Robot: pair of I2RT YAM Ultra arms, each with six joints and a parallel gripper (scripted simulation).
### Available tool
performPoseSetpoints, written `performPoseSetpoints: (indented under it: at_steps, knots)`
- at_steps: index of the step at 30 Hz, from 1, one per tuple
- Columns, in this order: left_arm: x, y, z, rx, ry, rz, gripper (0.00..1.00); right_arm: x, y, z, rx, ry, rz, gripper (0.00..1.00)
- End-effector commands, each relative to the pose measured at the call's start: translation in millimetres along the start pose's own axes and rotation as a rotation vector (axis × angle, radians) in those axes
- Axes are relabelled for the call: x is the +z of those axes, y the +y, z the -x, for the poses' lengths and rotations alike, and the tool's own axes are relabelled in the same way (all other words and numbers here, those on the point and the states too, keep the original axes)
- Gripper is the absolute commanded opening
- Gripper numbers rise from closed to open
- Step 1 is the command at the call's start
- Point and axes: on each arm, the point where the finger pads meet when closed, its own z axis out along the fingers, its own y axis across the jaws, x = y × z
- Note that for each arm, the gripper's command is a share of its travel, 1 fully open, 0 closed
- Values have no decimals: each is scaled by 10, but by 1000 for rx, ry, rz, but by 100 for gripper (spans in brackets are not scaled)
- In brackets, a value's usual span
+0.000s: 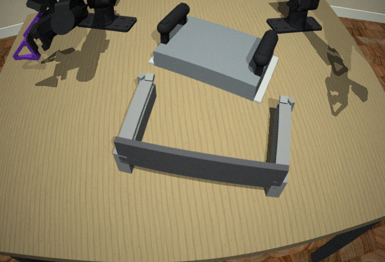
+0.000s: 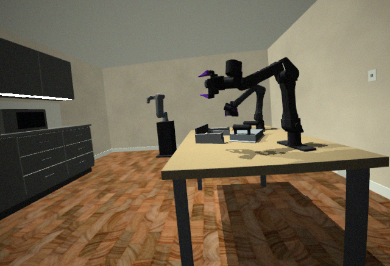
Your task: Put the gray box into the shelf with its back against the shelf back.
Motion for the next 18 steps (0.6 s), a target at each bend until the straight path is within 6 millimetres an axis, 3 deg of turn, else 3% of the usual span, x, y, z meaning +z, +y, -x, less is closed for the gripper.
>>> performPoseSetpoints:
  at_steps: [1, 17, 18]
  knots:
    - [-6, -60, -18, 12, 2, -11, 100, -6, 12, 25, 10, -3, 3, 100]
    - [-6, -60, -18, 12, 2, -11, 100, -6, 12, 25, 10, -3, 3, 100]
    - [-7, -164, -123, 36, 9, -19, 100, -73, 100, 122, 33, -16, 23, 100]
